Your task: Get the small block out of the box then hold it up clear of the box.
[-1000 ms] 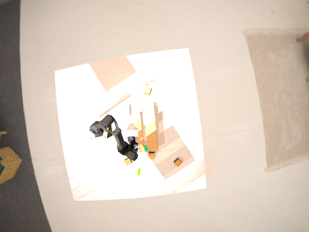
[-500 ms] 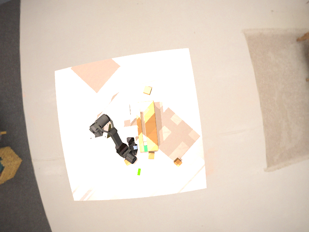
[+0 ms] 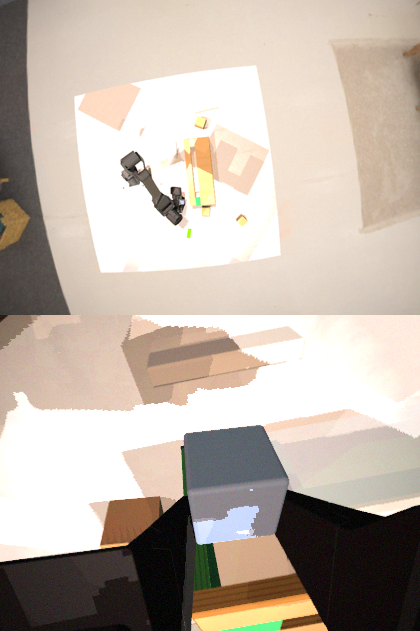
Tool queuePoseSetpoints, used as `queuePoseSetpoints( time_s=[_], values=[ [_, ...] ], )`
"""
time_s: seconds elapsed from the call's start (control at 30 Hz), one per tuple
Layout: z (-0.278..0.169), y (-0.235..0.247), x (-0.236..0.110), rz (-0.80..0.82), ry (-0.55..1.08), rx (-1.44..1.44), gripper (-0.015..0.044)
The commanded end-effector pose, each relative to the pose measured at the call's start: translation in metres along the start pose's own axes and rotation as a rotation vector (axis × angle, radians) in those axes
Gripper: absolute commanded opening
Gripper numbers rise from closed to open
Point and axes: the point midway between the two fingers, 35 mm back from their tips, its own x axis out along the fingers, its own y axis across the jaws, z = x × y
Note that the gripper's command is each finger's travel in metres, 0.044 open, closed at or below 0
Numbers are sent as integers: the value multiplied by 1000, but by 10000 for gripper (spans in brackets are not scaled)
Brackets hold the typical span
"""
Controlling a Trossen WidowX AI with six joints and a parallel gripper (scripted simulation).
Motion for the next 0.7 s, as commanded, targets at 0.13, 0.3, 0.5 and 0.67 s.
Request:
queuePoseSetpoints(
  time_s=[0.13,0.3,0.5,0.67],
  values=[
    [-1,-4,-38,75,25,143,0],
    [1,-7,-61,120,43,239,0],
    [7,-11,-87,171,65,353,0],
    [8,-12,-90,177,68,366,0]
  ],
)
